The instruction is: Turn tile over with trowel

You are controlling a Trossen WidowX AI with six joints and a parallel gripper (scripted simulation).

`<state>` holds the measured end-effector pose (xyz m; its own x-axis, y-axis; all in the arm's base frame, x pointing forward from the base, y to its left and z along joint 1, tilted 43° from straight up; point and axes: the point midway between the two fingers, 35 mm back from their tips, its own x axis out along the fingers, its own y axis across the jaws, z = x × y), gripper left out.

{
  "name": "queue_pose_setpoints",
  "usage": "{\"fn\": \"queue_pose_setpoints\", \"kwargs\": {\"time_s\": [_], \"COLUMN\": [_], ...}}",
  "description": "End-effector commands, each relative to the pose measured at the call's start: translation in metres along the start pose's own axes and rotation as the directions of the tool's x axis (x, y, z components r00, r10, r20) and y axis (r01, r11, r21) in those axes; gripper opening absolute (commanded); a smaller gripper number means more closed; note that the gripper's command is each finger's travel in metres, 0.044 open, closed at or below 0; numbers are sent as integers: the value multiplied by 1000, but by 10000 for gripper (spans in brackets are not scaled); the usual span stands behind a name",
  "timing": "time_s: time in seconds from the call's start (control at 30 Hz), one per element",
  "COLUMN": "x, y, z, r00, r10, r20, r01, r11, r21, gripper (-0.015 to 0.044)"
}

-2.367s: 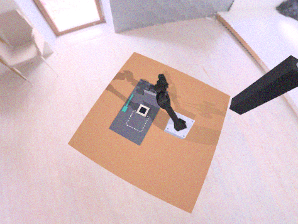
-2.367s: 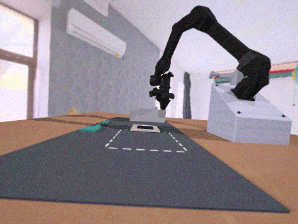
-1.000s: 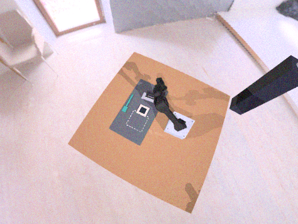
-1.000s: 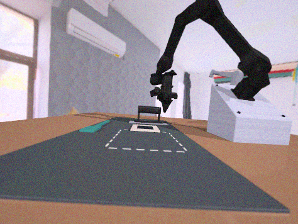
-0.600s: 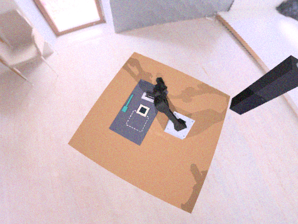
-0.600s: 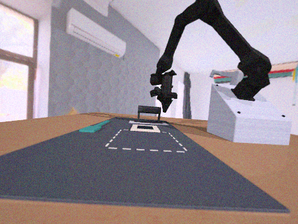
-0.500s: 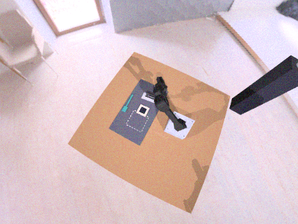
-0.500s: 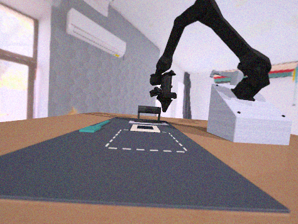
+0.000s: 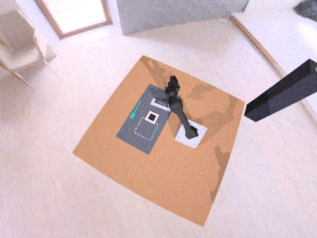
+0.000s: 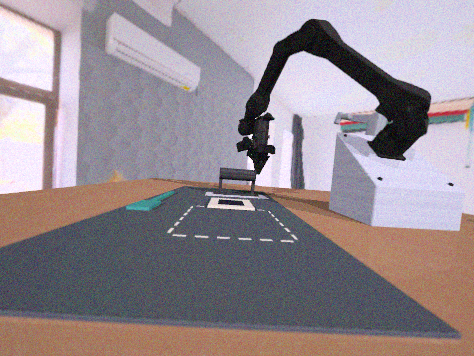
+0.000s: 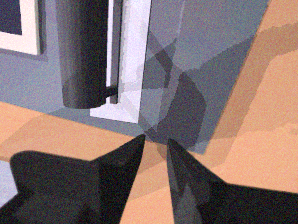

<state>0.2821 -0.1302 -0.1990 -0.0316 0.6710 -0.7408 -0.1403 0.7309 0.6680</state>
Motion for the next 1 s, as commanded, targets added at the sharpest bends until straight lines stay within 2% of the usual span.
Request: {"fn": "queue_pose_setpoints", "kwargs": {"time_s": [0.0,0.97], "x": [-5,-5], "y": [-17,-18], "z": [-3,-3], "r00": [1000,1000], "r10": [-4,-1], "r20": [-2,4], "r01": [4,1], "r11": [1000,1000], "r21": [-4,2], "gripper": [100,100]}}
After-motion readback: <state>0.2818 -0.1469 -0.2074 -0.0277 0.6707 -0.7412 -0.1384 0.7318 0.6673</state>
